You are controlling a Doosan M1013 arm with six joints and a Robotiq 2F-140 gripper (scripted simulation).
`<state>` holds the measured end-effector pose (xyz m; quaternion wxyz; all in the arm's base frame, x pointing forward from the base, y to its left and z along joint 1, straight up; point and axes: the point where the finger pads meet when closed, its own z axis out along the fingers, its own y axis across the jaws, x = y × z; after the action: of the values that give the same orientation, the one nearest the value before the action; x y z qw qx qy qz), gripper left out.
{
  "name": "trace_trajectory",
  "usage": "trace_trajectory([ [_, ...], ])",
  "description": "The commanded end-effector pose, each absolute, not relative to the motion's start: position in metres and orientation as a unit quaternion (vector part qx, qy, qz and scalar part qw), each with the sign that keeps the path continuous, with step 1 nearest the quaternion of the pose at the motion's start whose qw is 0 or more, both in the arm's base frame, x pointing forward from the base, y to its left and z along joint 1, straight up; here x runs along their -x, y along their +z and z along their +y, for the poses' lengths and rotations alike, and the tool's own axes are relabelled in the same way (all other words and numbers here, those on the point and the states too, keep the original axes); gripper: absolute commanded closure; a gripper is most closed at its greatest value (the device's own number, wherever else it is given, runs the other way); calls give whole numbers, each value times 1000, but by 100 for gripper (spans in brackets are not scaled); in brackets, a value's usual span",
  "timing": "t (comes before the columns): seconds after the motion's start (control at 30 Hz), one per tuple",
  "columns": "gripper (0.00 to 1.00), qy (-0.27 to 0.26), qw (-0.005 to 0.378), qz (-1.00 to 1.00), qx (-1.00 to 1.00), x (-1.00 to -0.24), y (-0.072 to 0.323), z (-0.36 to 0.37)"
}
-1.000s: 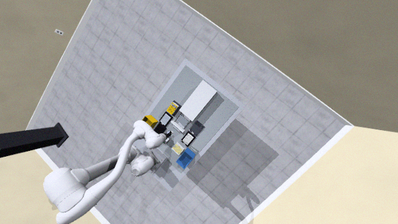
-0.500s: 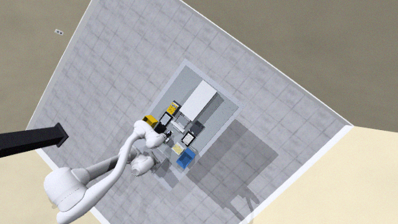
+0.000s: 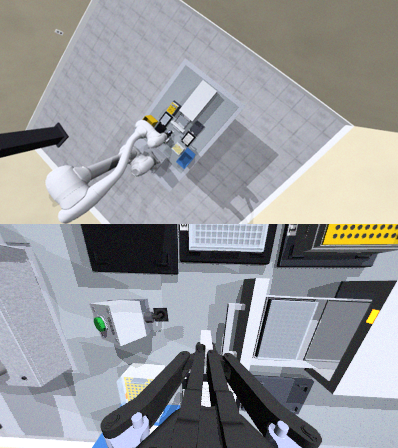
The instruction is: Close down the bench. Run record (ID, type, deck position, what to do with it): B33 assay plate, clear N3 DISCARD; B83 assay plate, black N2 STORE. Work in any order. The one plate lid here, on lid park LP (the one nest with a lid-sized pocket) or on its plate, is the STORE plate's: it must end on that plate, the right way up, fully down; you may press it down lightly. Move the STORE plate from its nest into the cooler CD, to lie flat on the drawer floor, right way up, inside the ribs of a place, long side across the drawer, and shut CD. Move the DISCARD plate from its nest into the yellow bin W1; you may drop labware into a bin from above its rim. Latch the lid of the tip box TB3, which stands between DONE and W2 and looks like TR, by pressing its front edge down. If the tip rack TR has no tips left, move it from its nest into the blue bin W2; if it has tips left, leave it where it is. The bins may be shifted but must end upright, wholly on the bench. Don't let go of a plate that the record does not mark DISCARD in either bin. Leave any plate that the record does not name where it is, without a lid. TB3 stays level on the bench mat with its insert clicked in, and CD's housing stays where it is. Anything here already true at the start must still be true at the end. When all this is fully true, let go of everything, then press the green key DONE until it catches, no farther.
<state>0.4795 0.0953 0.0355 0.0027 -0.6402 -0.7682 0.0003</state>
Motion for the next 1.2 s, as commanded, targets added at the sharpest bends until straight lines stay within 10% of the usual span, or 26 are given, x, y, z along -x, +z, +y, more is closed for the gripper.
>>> trace_trajectory([
  [0.0,100,0,3,-768,640,-479,33,95],
  [1.17,100,0,3,-768,640,-479,-8,96],
])
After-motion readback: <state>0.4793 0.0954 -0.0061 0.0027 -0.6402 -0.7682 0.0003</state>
